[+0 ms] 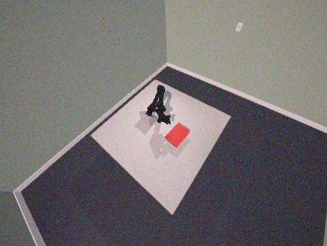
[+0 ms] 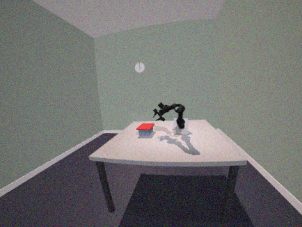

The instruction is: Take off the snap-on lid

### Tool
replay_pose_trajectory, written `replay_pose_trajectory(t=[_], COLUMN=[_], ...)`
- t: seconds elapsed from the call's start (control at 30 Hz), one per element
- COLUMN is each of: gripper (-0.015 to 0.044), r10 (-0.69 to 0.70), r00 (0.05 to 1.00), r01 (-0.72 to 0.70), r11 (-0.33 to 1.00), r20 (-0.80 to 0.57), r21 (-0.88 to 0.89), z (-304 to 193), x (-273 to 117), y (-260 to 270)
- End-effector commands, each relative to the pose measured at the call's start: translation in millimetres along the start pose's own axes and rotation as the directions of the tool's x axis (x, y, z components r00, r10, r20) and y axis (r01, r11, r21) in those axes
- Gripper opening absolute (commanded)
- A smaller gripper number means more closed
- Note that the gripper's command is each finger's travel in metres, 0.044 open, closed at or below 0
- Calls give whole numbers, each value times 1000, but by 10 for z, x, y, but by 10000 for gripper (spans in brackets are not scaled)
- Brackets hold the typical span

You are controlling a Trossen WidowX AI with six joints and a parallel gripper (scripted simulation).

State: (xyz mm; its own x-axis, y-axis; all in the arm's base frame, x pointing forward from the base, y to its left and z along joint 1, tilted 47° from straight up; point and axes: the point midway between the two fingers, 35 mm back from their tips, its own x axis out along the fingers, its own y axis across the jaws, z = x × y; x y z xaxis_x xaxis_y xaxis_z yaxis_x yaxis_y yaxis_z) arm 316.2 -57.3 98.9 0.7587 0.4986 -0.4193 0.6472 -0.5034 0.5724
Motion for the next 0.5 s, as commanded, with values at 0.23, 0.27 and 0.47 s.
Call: replay_pose_trajectory(t=[0.23, 0.27, 0.47], gripper=[235, 235, 235], r10=[-21, -21, -23], r00=[1000, 1000, 1000], r01=[21, 21, 24], r11=[999, 999, 999], r20=[-5, -5, -3], r21=[31, 31, 30], z=[-19, -18, -12], x=[283, 290, 374], y=[-457, -456, -448])
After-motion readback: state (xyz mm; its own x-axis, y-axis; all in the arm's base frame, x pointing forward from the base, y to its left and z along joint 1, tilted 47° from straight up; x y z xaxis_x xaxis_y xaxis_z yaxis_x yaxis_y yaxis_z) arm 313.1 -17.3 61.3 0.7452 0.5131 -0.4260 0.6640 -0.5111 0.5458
